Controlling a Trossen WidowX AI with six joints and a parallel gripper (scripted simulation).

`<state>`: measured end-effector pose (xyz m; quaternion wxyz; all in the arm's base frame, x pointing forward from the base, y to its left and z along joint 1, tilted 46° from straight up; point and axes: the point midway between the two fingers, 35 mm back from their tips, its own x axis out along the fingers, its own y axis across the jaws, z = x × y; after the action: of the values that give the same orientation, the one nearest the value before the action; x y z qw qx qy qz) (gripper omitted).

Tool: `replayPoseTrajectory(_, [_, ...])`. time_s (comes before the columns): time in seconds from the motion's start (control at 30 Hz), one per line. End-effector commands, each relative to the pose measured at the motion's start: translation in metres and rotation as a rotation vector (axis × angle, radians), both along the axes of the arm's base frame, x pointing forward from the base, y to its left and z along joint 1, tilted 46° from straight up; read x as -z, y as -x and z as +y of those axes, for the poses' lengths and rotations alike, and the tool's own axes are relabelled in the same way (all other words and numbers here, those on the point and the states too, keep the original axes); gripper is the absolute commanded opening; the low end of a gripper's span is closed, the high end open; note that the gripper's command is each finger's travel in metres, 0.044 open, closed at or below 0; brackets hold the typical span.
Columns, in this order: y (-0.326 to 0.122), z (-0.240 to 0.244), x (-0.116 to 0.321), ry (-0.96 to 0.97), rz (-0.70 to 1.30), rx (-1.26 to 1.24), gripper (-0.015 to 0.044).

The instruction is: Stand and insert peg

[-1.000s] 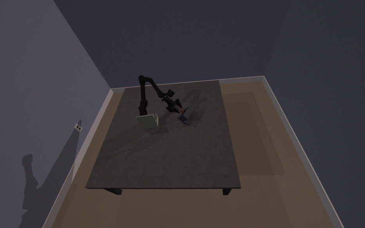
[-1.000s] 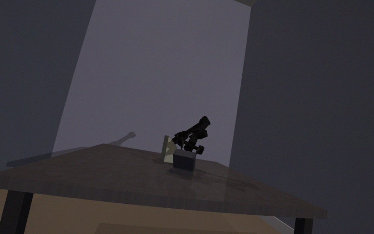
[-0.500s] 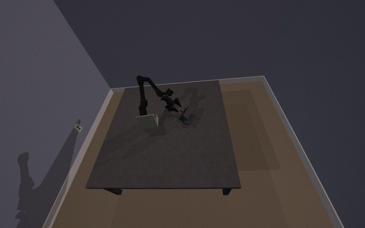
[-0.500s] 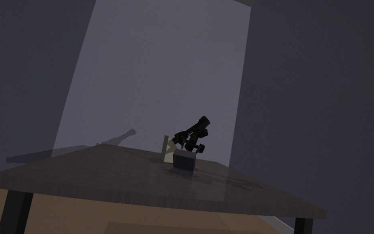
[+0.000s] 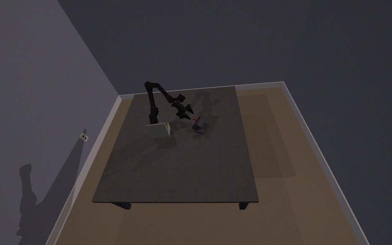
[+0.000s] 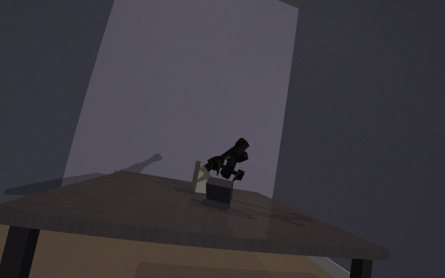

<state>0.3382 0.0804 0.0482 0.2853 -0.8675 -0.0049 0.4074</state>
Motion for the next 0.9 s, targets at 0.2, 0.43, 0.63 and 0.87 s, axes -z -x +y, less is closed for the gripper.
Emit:
replayPoseTrajectory(0.2, [0.006, -0.002, -0.009, -0.001, -0.006, -0.006, 0.044])
replayPoseTrajectory(0.43, [0.01, -0.004, -0.014, -0.001, -0.005, -0.005, 0.044])
replayPoseTrajectory(0.63, [0.014, -0.005, -0.018, 0.0, -0.005, -0.004, 0.044])
replayPoseTrajectory(0.87, [0.019, -0.007, -0.022, 0.0, -0.004, -0.003, 0.044])
